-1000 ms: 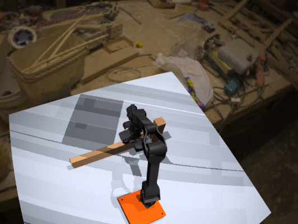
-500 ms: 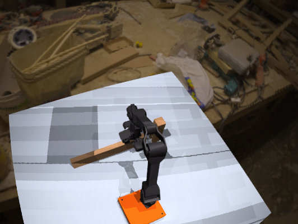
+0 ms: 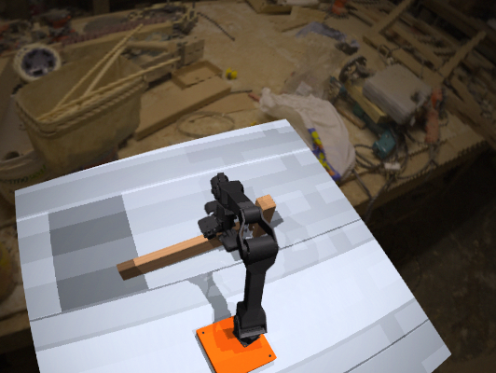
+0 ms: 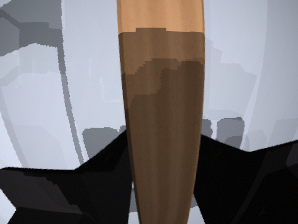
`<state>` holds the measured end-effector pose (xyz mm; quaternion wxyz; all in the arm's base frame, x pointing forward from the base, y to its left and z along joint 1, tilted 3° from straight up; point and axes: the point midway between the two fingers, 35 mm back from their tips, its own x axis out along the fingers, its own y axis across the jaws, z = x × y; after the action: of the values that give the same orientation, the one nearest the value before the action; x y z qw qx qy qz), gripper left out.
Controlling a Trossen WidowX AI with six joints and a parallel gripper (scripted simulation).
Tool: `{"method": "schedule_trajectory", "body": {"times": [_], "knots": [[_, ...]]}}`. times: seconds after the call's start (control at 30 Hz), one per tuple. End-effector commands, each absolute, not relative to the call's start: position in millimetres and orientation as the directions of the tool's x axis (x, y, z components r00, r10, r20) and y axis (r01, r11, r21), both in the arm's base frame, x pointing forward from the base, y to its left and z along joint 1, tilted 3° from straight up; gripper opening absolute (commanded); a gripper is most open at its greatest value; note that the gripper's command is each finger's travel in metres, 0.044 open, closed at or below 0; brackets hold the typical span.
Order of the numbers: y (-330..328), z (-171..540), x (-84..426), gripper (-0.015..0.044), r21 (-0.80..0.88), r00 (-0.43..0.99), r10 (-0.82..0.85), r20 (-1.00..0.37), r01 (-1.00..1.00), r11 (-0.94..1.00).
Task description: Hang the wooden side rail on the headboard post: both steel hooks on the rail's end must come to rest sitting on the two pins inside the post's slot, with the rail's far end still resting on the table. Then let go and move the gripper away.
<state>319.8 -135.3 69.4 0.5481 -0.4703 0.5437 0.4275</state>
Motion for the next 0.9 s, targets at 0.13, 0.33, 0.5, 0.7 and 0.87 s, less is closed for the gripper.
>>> {"method": "schedule_trajectory", "body": {"times": [0.13, 0.33, 0.5, 0.7, 0.87], "knots": [[-137.7, 75.1, 323.6, 0.0, -0.074, 0.065, -0.048, -0.997, -0.977, 0.199], [-138.6, 74.5, 324.2, 0.0, -0.074, 0.065, -0.048, -0.997, -0.977, 0.199], [-139.3, 74.0, 324.7, 0.0, -0.074, 0.065, -0.048, -0.997, -0.977, 0.199], [-140.1, 73.4, 325.2, 0.0, -0.074, 0.066, -0.048, -0.997, -0.977, 0.199], [-140.8, 73.0, 325.7, 0.0, -0.074, 0.066, -0.048, -0.997, -0.977, 0.199]]}}
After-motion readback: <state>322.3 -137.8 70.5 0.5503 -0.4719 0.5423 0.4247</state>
